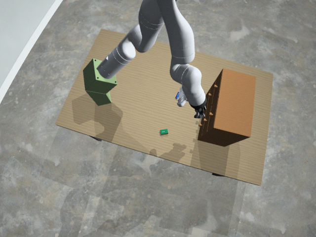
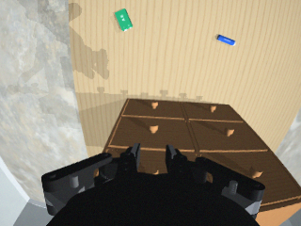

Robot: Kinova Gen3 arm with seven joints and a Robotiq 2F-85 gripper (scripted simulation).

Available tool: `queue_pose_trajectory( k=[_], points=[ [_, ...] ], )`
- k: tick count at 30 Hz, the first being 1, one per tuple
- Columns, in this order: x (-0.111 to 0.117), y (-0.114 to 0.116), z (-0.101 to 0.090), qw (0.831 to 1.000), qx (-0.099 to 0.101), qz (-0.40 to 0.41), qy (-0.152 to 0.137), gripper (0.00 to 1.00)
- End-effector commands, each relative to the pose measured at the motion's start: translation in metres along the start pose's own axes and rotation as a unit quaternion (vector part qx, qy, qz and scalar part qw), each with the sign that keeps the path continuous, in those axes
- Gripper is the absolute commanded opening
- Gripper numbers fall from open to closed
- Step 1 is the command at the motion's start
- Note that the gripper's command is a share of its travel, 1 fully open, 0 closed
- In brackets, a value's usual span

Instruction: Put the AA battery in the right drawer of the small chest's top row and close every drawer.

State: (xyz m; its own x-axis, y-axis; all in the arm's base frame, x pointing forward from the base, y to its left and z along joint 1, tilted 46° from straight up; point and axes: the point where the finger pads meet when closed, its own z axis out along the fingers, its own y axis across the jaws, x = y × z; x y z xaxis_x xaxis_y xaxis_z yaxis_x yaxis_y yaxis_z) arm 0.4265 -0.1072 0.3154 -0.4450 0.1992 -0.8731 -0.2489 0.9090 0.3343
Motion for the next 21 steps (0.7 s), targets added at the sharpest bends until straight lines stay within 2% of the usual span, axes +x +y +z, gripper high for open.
queue_pose_trajectory(
  k=[1, 21],
  points=[
    [0.0003, -0.0021, 0.0001, 1.0, 0.002, 0.005, 0.0, 0.33],
    [-0.0068, -0.0027, 0.0031, 1.0, 0.002, 0.005, -0.001, 0.33]
  ],
)
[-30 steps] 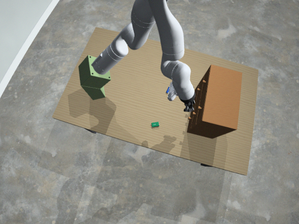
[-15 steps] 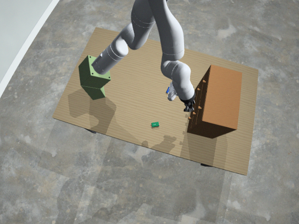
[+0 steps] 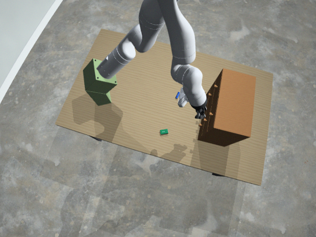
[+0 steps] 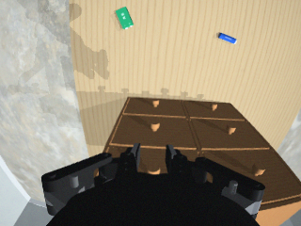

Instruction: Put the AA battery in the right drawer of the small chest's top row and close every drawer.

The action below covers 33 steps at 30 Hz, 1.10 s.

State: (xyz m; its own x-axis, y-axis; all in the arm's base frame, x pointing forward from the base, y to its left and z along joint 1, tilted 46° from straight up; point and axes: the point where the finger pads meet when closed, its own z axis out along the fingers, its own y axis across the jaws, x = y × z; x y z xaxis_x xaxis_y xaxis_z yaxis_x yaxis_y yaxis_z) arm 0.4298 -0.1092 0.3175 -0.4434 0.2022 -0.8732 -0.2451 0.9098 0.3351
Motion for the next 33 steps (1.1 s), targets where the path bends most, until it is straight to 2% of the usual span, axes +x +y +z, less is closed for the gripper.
queue_pose_trajectory(
  k=[1, 19, 33],
  points=[
    [-0.004, -0.001, 0.002, 1.0, 0.001, 0.004, 0.0, 0.33],
    [-0.027, -0.001, 0.013, 1.0, 0.001, 0.004, 0.0, 0.33],
    [-0.028, -0.001, 0.013, 1.0, 0.002, 0.005, 0.001, 0.33]
  ],
)
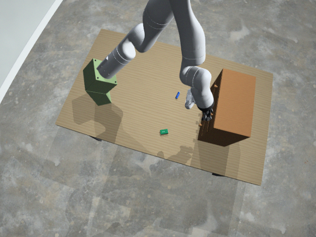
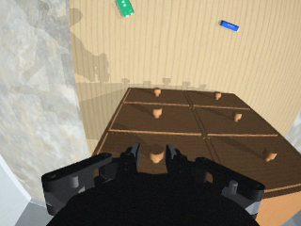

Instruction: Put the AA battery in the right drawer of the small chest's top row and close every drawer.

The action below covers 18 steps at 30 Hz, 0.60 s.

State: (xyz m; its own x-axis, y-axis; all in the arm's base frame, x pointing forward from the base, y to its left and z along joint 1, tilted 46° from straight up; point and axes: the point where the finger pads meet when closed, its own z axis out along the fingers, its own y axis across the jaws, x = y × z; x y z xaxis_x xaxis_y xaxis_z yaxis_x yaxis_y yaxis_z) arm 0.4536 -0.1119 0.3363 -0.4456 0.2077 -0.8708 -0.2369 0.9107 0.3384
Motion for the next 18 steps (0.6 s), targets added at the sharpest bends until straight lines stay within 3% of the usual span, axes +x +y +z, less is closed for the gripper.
queue_pose_trajectory(
  k=[1, 16, 17, 18],
  points=[
    [-0.0005, 0.0006, 0.0002, 1.0, -0.002, 0.002, 0.0, 0.33],
    [-0.0005, 0.0006, 0.0002, 1.0, -0.001, 0.002, 0.0, 0.33],
    [-0.0005, 0.0006, 0.0002, 1.0, -0.001, 0.002, 0.0, 0.13],
    [-0.0005, 0.0006, 0.0002, 1.0, -0.001, 0.002, 0.0, 0.13]
  ],
)
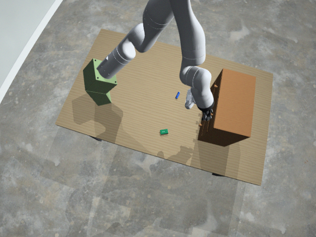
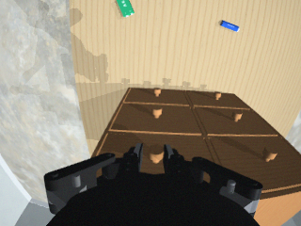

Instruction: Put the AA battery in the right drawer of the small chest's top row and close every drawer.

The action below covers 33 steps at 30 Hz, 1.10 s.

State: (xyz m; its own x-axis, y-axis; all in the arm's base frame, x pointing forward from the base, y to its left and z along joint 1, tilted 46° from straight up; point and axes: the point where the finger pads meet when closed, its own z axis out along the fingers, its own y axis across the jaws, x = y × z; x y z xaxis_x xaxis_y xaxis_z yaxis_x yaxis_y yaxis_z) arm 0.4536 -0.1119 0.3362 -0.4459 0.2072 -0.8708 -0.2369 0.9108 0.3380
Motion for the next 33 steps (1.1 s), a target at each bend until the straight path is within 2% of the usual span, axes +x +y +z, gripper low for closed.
queue_pose_trajectory(
  k=[1, 33],
  points=[
    [-0.0006, 0.0006, 0.0002, 1.0, -0.002, 0.002, 0.0, 0.13],
    [0.0033, 0.0014, -0.0009, 1.0, -0.002, 0.002, 0.002, 0.13]
  ],
)
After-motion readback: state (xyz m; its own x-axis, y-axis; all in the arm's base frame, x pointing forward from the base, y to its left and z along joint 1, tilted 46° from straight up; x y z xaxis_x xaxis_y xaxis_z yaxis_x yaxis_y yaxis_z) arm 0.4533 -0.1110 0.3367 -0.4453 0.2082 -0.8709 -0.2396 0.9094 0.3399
